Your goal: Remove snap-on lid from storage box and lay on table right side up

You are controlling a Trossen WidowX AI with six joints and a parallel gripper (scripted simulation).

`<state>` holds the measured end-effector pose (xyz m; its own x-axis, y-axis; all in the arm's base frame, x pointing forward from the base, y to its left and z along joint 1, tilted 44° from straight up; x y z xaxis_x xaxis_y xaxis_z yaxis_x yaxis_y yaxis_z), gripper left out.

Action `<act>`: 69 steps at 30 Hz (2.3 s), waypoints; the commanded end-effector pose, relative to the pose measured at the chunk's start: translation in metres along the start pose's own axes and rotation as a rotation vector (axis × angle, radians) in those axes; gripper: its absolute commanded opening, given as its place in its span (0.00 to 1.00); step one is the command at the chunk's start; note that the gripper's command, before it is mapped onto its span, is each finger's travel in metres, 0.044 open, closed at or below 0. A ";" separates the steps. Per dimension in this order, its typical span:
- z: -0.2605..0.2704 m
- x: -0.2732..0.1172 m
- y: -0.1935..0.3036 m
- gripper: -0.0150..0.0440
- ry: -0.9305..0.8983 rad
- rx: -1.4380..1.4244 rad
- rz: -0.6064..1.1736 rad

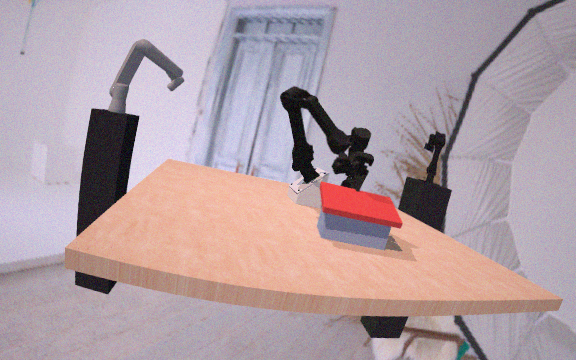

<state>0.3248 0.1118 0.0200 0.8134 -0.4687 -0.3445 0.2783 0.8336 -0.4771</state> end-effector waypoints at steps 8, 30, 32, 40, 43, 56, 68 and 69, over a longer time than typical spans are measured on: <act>0.017 -0.006 0.004 0.25 -0.006 0.011 -0.001; 0.048 -0.013 0.012 0.25 -0.006 0.012 0.000; 0.051 -0.013 0.013 0.25 -0.006 0.012 0.000; 0.063 -0.015 0.016 0.25 -0.006 0.012 0.000; 0.066 -0.018 0.017 0.25 -0.006 0.012 0.000; 0.078 -0.028 0.020 0.25 -0.006 0.013 0.000; 0.090 -0.038 0.023 0.25 -0.005 0.013 0.001; 0.091 -0.039 0.024 0.25 -0.005 0.013 0.001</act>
<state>0.3446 0.1712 0.0890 0.8115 -0.4696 -0.3478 0.2767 0.8330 -0.4792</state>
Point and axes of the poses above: the point midway between the two fingers, 35 mm back from their tips, its own x axis out along the fingers, its own z axis across the jaws, y = z × x, the point moved 2 cm from there along -x, back along the fingers, and after that the axes turned 15 degrees about x, right-handed, at the moved point
